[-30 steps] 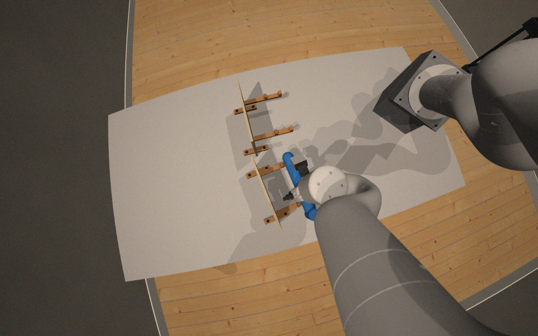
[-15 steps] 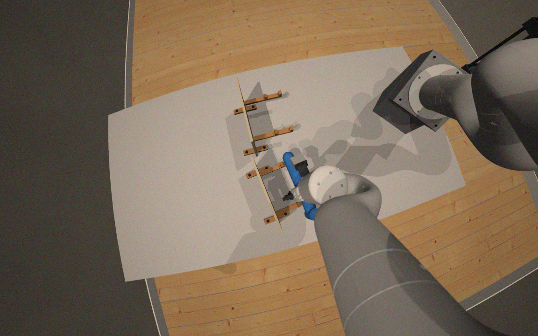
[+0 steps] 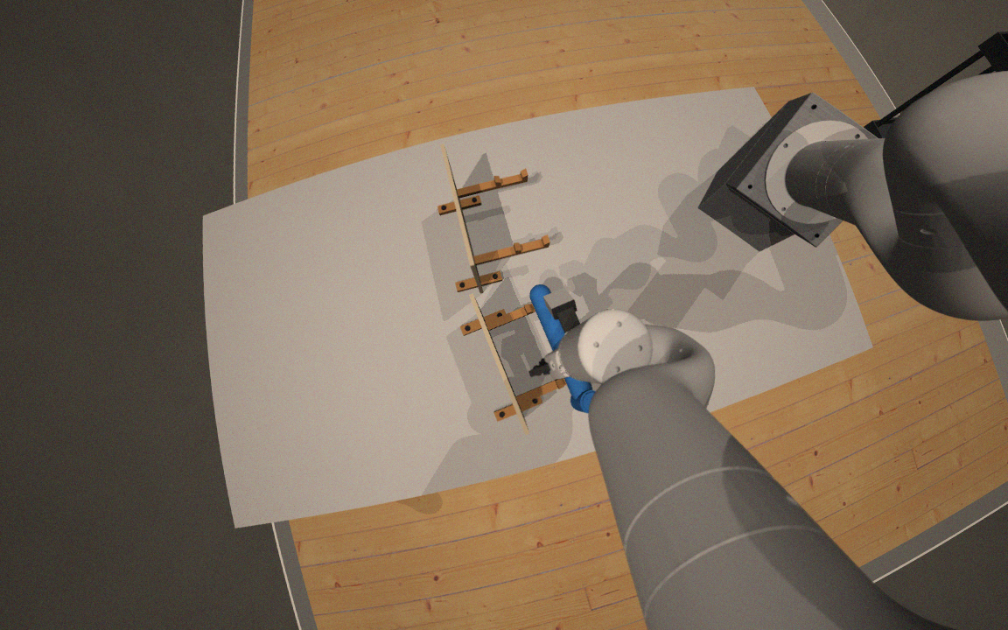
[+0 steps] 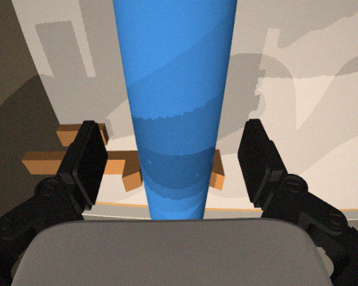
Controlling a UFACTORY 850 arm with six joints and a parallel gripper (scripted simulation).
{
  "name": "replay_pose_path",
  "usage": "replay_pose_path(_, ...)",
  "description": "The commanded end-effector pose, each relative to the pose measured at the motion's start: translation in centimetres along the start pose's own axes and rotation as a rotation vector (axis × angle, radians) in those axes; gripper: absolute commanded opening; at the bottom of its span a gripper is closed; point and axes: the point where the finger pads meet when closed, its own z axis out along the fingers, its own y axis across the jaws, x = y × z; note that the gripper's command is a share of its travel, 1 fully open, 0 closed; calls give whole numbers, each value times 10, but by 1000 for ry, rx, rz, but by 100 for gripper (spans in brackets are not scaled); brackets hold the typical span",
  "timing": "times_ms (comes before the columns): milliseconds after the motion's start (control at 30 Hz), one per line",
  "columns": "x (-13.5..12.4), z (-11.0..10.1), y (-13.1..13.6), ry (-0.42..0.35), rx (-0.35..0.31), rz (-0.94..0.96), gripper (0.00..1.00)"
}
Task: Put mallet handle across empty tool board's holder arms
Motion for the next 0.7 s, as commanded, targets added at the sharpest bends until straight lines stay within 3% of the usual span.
replay_pose_path(0, 0, -3, -1, 0, 1, 0, 100)
replay_pose_path(133, 0, -11, -1, -2, 1, 0, 100)
replay_pose_path(467, 0, -85, 1, -2, 3, 0, 100)
replay_pose_path(667, 0, -96, 2, 0, 2, 0, 100)
